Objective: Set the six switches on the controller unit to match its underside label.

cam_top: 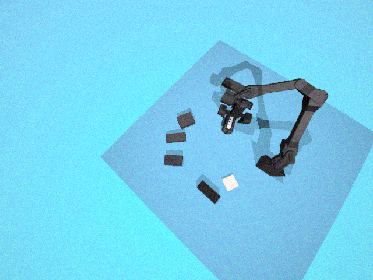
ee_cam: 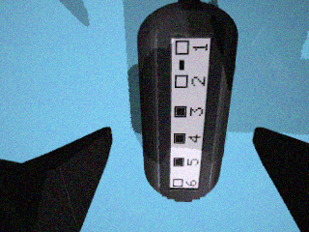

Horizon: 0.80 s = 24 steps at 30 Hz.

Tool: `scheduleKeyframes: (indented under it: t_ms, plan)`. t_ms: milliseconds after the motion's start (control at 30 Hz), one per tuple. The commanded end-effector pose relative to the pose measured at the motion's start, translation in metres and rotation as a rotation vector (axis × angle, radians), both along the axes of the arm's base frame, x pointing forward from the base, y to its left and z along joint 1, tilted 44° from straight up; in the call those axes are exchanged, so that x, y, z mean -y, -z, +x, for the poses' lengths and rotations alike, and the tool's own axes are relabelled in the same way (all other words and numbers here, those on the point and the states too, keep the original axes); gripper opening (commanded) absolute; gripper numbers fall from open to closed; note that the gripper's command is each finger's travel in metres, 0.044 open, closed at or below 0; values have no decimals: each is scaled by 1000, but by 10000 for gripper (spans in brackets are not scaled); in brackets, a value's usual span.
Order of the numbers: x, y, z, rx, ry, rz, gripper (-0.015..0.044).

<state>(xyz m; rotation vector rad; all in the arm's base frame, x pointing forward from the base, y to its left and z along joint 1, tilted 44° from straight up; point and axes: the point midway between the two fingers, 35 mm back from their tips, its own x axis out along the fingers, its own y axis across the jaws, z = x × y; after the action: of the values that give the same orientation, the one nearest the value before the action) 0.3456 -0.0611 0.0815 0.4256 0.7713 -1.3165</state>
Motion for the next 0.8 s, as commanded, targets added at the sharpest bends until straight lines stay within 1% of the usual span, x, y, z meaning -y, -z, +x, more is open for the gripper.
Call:
scheduleKeyframes:
  t_ms: [0, 400, 500, 767]
  plan:
    - [3, 1, -3, -3, 18, -2, 440]
    - [3, 1, -3, -3, 18, -2, 440]
    - [3, 0, -3, -21, -11, 0, 361]
    - [2, -8, -7, -231, -367, -10, 151]
